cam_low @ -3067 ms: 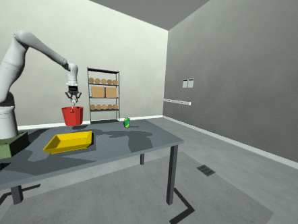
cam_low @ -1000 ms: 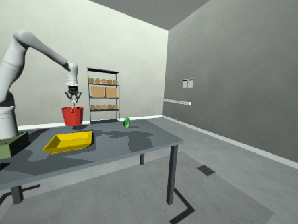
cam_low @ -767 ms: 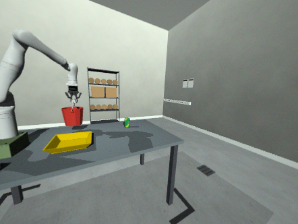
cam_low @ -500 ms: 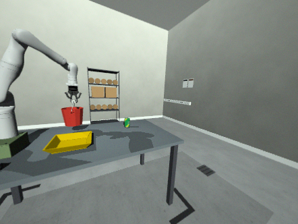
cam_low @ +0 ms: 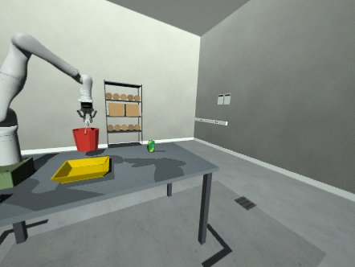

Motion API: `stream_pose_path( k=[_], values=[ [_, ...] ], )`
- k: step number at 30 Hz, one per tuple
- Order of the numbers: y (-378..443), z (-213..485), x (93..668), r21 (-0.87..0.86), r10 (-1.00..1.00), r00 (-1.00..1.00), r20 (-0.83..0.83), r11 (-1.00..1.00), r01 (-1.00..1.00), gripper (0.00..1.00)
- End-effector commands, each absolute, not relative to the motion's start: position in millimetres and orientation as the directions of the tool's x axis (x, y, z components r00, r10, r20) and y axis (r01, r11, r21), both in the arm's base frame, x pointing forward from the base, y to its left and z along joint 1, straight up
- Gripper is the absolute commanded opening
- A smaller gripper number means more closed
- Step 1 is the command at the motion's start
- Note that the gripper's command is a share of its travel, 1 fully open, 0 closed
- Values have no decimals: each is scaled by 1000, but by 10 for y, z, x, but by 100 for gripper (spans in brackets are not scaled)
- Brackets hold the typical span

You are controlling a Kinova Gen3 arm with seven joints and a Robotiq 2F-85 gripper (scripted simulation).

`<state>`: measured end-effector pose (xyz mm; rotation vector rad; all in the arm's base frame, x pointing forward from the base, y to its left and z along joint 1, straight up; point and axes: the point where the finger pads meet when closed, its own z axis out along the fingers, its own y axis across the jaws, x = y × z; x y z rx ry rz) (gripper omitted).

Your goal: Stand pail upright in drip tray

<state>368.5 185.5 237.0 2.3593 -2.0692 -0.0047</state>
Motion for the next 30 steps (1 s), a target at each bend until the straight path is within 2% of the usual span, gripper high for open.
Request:
stream_pose_path(
  k=[1,30],
  values=[
    [1786,2387,3707,0,-993,121,1,-121,-993,10],
    [1156,2387,3802,0,-993,121,1,-121,-993,10]
  ],
)
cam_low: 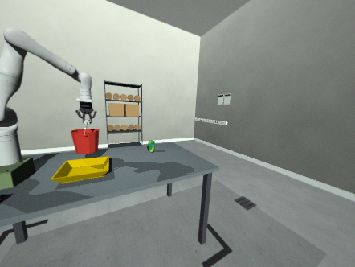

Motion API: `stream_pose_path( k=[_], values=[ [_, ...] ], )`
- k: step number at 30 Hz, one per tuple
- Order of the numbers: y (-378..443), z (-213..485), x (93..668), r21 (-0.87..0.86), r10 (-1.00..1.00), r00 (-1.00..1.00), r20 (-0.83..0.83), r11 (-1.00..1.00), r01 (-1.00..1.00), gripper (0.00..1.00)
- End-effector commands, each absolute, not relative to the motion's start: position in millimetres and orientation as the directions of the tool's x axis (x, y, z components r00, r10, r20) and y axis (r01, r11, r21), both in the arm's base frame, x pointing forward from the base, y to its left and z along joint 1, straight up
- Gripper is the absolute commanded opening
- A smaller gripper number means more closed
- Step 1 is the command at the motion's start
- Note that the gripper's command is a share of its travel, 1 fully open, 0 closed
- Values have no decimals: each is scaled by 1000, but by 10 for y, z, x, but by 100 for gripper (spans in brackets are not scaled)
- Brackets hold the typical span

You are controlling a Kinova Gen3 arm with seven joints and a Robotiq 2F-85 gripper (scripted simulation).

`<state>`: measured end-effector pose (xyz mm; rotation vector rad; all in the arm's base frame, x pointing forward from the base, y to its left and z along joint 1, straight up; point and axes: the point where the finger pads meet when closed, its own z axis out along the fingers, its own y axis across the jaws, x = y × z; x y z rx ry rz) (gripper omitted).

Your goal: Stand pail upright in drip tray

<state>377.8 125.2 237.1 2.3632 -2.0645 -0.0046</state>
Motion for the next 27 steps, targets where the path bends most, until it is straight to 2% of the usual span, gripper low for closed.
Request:
stream_pose_path(
  k=[1,27],
  values=[
    [1128,2387,3807,0,-993,121,1,-121,-993,10],
    [500,2388,3902,0,-993,121,1,-121,-993,10]
  ],
)
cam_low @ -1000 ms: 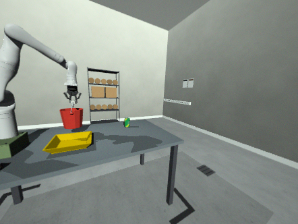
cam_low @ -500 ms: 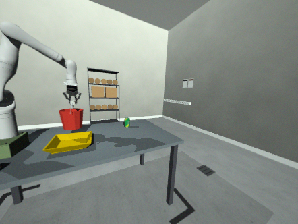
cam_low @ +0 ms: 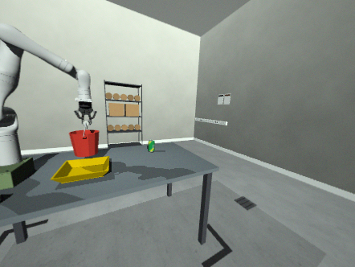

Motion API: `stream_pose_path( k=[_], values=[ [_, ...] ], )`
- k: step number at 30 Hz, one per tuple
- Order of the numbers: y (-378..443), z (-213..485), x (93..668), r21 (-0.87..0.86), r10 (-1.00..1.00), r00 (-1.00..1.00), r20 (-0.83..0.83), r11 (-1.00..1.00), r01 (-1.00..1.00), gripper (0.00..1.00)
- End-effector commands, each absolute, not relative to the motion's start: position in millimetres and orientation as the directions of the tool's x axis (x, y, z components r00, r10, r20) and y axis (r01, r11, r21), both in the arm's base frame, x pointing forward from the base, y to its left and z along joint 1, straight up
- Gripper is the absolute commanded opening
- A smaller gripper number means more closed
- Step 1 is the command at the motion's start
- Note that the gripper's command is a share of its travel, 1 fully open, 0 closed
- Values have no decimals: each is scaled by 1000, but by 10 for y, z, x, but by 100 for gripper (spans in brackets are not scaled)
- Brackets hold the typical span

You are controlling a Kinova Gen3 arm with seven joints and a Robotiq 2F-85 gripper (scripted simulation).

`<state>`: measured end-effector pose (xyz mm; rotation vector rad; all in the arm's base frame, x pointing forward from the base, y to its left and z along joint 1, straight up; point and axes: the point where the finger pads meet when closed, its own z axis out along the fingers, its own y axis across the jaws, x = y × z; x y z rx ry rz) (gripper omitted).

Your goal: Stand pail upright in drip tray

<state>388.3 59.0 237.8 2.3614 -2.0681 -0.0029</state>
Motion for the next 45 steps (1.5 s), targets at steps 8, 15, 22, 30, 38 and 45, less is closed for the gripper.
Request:
stream_pose_path(
  k=[8,15,22,30,38,45],
  values=[
    [275,2388,3936,0,-993,121,1,-121,-993,10],
    [140,2388,3957,0,-993,121,1,-121,-993,10],
    [-40,2388,3984,0,-993,121,1,-121,-993,10],
    [-182,2388,4006,0,-993,121,1,-121,-993,10],
    [-348,2389,4031,0,-993,121,1,-121,-993,10],
    [-469,2389,4049,0,-993,121,1,-121,-993,10]
  ],
)
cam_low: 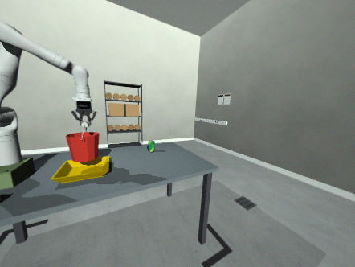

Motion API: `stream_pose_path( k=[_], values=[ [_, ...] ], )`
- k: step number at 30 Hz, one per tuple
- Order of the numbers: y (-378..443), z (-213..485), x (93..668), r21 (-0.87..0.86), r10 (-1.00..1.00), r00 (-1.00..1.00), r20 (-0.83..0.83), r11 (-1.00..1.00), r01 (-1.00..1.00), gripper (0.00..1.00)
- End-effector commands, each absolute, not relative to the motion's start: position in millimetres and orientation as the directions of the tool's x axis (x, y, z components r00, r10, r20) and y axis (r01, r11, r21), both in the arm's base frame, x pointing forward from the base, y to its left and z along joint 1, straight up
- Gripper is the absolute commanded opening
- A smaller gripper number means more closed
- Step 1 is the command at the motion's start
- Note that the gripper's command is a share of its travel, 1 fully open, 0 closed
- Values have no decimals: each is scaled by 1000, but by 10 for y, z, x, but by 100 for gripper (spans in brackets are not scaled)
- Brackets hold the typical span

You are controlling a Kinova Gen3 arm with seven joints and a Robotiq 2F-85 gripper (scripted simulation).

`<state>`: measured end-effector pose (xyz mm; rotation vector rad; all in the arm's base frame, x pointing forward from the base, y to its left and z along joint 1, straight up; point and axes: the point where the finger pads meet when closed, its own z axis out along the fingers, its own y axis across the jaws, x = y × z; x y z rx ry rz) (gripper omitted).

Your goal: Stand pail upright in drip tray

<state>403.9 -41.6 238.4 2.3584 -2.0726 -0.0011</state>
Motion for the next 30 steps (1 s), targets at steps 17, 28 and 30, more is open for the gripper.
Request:
stream_pose_path(
  k=[17,28,30],
  values=[
    [-639,2389,4075,0,-993,121,1,-121,-993,10],
    [-686,2389,4082,0,-993,121,1,-121,-993,10],
    [-691,2389,4083,0,-993,121,1,-121,-993,10]
  ],
)
